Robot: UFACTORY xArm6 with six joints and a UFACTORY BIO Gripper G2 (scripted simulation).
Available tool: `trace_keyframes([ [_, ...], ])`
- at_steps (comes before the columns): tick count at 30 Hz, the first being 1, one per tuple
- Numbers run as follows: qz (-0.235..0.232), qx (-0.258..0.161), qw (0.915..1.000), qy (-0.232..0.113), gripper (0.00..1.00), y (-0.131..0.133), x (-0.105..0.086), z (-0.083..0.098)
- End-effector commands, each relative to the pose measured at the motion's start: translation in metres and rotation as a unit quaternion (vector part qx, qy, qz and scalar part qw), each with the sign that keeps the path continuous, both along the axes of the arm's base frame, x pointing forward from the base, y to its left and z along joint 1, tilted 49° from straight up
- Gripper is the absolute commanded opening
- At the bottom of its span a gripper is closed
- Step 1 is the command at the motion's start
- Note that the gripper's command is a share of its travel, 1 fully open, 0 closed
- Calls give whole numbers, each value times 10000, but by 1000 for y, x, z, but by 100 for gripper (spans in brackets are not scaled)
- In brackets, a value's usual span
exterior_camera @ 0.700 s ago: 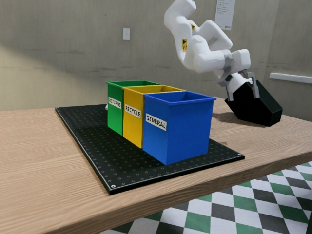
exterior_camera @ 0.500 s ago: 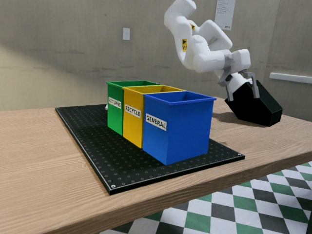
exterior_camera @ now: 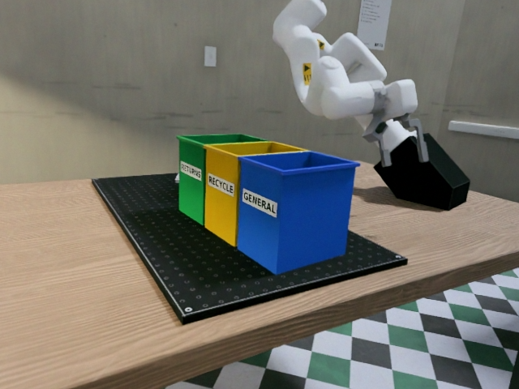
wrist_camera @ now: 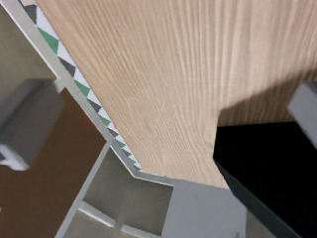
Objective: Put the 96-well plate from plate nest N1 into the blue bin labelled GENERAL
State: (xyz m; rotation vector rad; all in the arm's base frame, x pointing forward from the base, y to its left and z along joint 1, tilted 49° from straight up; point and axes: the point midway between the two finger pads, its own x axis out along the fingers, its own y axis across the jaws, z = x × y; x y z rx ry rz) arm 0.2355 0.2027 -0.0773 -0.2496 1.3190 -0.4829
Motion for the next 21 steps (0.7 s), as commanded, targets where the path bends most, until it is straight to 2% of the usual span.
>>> trace_keyframes([
  [1, 8, 12, 10000, -12, 37, 21, 5, 9],
  [11, 9, 13, 10000, -13, 37, 75, 17, 32],
  [13, 9, 13, 10000, -13, 37, 75, 17, 32],
  [21, 9, 15, 10000, -13, 37, 118, 26, 51],
])
